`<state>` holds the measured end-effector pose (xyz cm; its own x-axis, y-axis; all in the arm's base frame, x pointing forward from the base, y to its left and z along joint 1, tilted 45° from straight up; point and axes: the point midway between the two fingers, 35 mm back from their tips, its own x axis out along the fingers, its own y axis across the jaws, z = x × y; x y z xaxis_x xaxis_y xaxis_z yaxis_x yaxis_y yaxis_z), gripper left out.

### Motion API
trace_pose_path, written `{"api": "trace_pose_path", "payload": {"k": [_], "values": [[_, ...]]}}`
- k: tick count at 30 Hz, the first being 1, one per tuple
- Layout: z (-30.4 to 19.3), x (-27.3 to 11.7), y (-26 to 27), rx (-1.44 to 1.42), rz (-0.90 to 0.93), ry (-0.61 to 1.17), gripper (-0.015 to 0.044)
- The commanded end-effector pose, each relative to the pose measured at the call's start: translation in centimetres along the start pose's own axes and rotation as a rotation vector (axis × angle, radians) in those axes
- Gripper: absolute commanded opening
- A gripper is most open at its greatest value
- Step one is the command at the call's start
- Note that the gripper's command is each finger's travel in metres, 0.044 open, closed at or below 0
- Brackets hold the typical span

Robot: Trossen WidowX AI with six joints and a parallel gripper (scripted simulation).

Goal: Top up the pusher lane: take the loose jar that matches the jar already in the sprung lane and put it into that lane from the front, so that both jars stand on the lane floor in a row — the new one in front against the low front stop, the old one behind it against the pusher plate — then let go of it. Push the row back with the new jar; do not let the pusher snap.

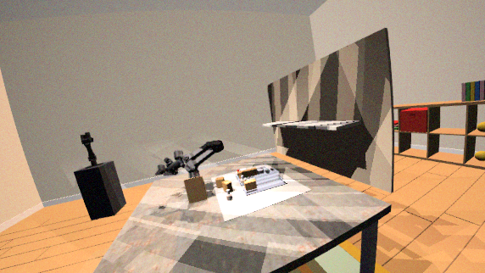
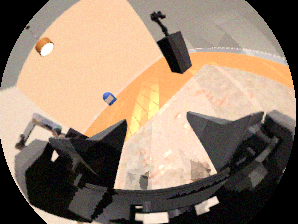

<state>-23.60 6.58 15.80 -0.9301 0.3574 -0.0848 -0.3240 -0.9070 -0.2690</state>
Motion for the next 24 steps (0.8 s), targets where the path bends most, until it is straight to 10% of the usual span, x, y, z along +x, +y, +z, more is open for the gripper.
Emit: {"api": "trace_pose_path", "payload": {"k": [1, 24], "values": [[0.0, 0.0, -0.1, 0.0, -0.003, 0.002, 0.0426], [-4.1, -4.3, -21.6, 0.164, -0.742, 0.393, 0.044]]}}
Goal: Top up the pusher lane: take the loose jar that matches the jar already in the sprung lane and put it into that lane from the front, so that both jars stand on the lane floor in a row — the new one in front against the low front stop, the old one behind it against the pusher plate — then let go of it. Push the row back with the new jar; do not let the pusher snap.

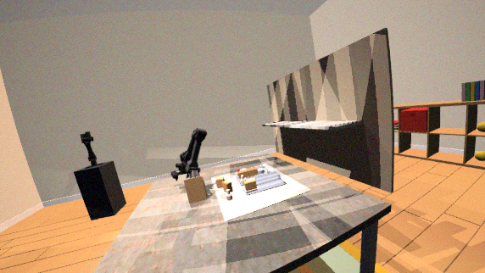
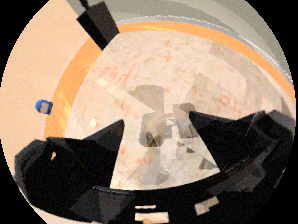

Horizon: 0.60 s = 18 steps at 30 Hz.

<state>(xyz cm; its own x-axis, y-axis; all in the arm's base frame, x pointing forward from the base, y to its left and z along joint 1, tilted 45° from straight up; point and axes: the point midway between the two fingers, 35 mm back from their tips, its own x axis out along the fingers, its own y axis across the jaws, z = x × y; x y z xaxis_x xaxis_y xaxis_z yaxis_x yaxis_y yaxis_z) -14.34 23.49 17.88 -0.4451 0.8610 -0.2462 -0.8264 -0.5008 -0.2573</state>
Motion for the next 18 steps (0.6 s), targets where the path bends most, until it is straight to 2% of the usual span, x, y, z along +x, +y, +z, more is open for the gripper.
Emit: {"api": "trace_pose_path", "payload": {"k": [1, 9, 18], "values": [[-0.7, 0.7, -4.4, 0.05, -0.127, 0.078, 0.044], [-3.5, -0.5, -14.8, 0.176, -0.422, 0.242, 0.044], [-8.2, -6.0, -24.8, 0.321, -0.715, 0.432, 0.044]]}}
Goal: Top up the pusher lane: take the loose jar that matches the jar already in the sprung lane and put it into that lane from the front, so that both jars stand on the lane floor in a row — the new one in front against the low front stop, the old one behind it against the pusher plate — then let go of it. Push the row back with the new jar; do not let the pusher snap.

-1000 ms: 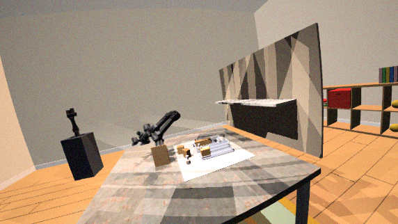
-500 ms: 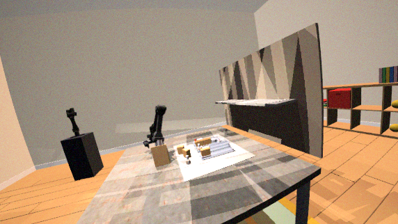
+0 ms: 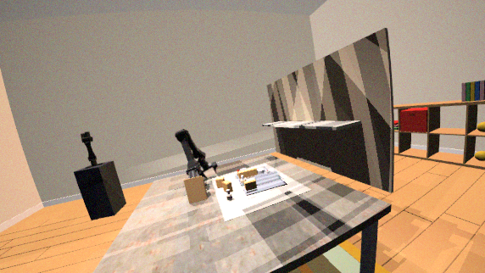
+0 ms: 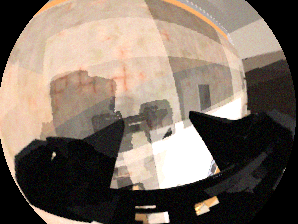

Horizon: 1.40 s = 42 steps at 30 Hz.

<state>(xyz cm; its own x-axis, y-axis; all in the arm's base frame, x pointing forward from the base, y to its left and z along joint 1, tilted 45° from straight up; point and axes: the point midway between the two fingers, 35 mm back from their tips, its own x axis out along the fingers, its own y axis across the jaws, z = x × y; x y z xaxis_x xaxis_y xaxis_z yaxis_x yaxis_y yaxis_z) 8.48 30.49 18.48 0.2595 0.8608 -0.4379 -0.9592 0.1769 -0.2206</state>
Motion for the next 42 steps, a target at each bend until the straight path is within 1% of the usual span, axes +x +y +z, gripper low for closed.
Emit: {"api": "trace_pose_path", "payload": {"k": [1, 8, 11, 18, 23, 29, 33, 38, 42], "values": [[-1.5, 0.8, -4.1, 0.035, -0.088, 0.084, 0.044], [-5.8, 0.9, -11.0, 0.088, -0.215, 0.259, 0.044], [-6.9, -0.3, -13.9, 0.117, -0.303, 0.266, 0.044], [-14.0, -2.2, -19.3, 0.268, -0.349, 0.487, 0.044], [-20.1, -4.1, -21.7, 0.378, -0.296, 0.633, 0.044], [-28.0, -7.6, -22.3, 0.601, -0.202, 0.755, 0.044], [-33.2, -10.8, -21.3, 0.811, -0.146, 0.781, 0.044], [-38.3, -14.4, -18.5, 1.096, -0.069, 0.73, 0.044], [-41.0, -16.6, -15.4, 1.332, -0.011, 0.618, 0.044]]}}
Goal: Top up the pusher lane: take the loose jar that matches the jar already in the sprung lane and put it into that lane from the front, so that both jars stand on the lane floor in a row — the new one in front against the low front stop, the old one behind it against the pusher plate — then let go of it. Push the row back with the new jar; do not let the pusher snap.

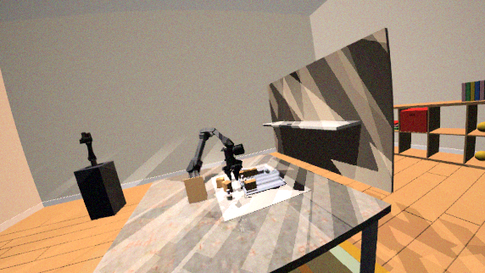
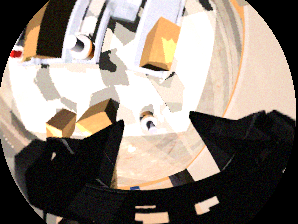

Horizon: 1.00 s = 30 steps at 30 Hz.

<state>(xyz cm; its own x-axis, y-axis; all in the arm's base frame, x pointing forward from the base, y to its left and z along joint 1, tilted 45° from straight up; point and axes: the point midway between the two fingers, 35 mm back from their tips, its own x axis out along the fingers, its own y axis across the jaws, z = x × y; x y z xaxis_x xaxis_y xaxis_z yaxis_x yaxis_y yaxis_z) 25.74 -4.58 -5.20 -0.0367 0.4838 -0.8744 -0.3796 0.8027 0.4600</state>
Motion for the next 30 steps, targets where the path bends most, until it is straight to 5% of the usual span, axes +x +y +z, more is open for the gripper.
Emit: {"api": "trace_pose_path", "payload": {"k": [1, 30], "values": [[-3.8, 0.7, -1.3, 0.168, 0.158, -0.032, 0.044], [-5.5, 6.5, 0.1, 0.28, 0.266, -0.078, 0.044]]}}
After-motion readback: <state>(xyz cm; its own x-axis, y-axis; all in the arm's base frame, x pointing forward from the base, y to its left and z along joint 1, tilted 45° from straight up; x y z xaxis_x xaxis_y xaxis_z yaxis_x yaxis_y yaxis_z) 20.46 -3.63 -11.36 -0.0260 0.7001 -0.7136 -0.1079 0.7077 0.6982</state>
